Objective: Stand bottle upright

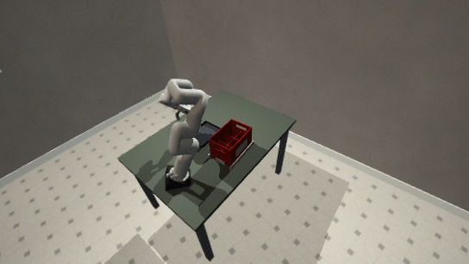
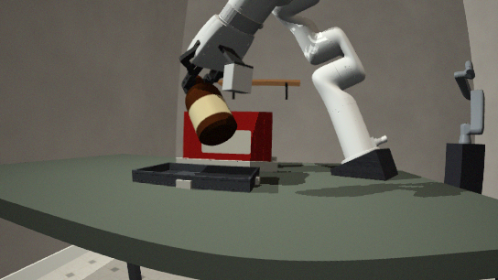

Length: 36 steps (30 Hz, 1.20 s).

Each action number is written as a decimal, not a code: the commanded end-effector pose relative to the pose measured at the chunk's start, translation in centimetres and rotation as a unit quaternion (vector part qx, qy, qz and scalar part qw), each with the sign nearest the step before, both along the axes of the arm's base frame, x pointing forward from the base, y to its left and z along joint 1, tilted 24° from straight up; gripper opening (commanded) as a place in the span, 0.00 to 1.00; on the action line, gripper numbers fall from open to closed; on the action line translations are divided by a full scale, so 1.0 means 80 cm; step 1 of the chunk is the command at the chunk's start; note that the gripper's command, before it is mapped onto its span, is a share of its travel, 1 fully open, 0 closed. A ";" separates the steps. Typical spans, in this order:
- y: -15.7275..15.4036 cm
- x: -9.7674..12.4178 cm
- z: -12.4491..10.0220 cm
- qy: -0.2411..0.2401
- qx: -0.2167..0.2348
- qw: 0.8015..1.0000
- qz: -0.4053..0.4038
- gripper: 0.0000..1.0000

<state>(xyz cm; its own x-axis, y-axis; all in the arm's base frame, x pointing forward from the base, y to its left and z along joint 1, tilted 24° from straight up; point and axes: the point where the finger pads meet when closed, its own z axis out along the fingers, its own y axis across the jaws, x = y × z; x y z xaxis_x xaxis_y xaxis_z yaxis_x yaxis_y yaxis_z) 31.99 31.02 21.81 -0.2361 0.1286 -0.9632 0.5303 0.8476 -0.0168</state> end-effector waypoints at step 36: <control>0.001 0.000 0.001 -0.047 -0.029 0.998 0.000 0.00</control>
<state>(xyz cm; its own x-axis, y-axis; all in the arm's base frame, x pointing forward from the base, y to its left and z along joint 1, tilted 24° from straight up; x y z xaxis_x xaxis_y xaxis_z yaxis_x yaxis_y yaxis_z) 31.96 30.98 21.71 -0.1562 0.0752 -0.9849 0.5323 0.8463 -0.0198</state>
